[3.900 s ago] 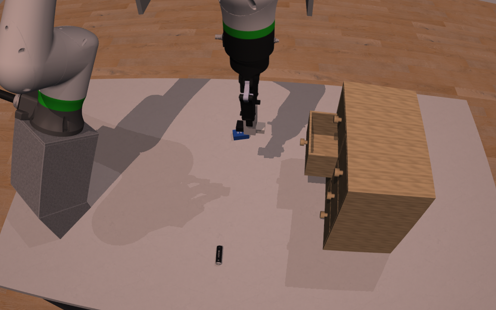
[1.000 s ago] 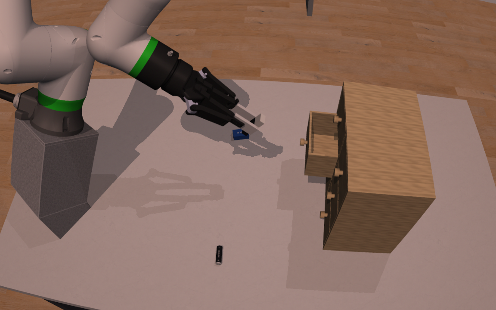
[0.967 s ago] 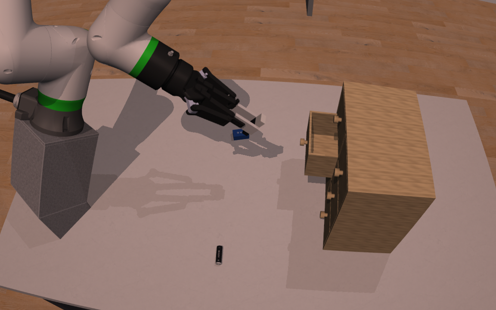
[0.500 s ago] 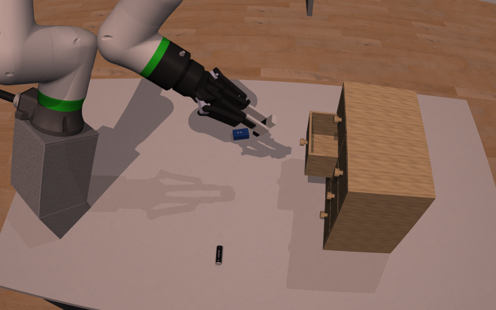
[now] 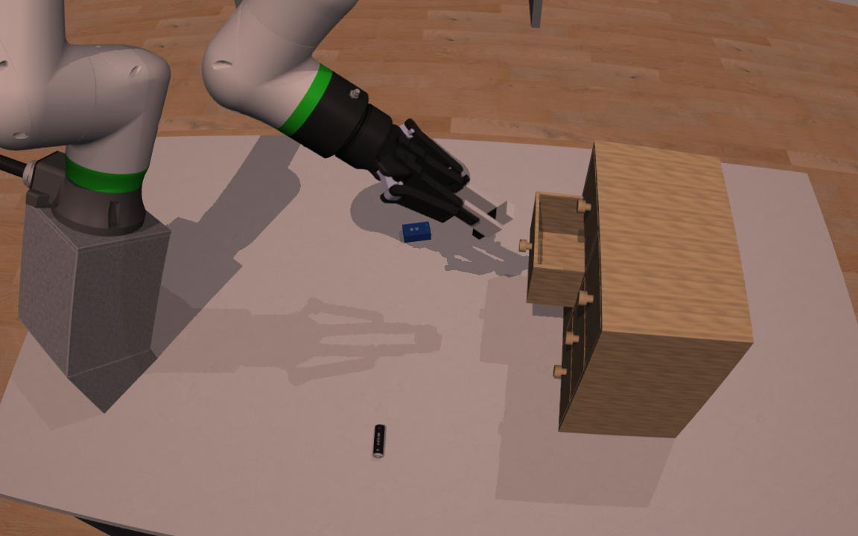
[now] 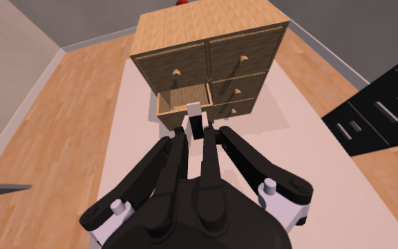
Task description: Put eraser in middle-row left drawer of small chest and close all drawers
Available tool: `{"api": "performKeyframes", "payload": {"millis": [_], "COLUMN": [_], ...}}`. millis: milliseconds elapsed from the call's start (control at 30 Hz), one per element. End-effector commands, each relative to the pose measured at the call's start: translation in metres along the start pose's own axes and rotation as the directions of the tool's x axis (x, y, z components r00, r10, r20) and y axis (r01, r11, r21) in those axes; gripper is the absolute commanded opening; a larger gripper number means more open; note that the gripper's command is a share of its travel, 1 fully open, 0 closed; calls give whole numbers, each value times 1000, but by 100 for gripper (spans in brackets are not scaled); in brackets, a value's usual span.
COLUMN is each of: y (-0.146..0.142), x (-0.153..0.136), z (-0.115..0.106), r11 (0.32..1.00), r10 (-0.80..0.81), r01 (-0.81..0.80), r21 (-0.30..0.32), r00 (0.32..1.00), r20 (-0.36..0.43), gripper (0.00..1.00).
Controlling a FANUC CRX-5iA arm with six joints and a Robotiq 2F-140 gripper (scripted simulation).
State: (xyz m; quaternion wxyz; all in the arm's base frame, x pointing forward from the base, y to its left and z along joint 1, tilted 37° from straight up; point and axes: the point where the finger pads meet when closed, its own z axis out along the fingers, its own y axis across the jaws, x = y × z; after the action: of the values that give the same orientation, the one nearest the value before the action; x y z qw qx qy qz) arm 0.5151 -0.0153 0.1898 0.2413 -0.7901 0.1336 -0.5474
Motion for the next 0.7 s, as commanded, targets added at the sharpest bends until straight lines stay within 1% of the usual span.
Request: {"api": "performKeyframes", "payload": {"millis": [0,167,233,467,667], "y": [0,0,0,0,0], "x": [14,27,27,44,54], "z": [17,34,34,53,65], "r11": [1000,1000,1000,1000,1000], "r10": [0,0,0,0,0], "r01": [0,0,0,0,0], "r21": [0,0,0,0,0], "r00": [1000,1000,1000,1000,1000], "r20": [0,0,0,0,0], "gripper": [11,11,11,11,11]}}
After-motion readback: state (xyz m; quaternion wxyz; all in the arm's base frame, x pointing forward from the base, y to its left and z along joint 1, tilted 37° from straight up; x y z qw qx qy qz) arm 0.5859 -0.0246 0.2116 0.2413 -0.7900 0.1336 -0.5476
